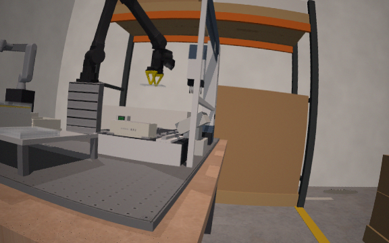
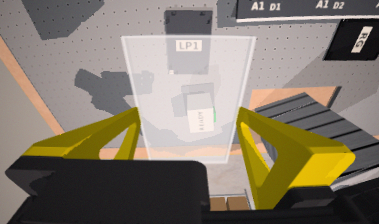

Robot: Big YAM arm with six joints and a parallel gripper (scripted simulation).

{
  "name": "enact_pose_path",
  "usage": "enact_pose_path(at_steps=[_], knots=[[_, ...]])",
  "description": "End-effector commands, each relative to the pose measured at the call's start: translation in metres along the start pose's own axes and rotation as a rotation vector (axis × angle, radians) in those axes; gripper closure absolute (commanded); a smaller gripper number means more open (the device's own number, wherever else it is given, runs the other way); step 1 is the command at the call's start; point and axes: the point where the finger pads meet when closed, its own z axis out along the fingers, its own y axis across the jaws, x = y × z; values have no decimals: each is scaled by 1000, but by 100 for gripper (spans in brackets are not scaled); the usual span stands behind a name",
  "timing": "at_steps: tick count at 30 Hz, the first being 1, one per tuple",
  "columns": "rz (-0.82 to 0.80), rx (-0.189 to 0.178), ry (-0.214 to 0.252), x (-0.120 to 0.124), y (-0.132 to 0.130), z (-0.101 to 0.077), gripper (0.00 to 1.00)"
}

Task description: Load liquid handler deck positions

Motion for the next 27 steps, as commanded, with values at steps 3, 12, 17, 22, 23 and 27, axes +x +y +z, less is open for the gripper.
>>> enact_pose_path(at_steps=[3,12,17,22,23,27], knots=[[8,-21,-17,-16,10,-8,100],[9,-24,-19,-17,12,-9,100],[8,-26,-20,-18,13,-10,100],[4,-3,-6,-9,0,12,100],[4,-3,-6,-9,0,13,100],[4,-9,-10,-10,2,16,100]])
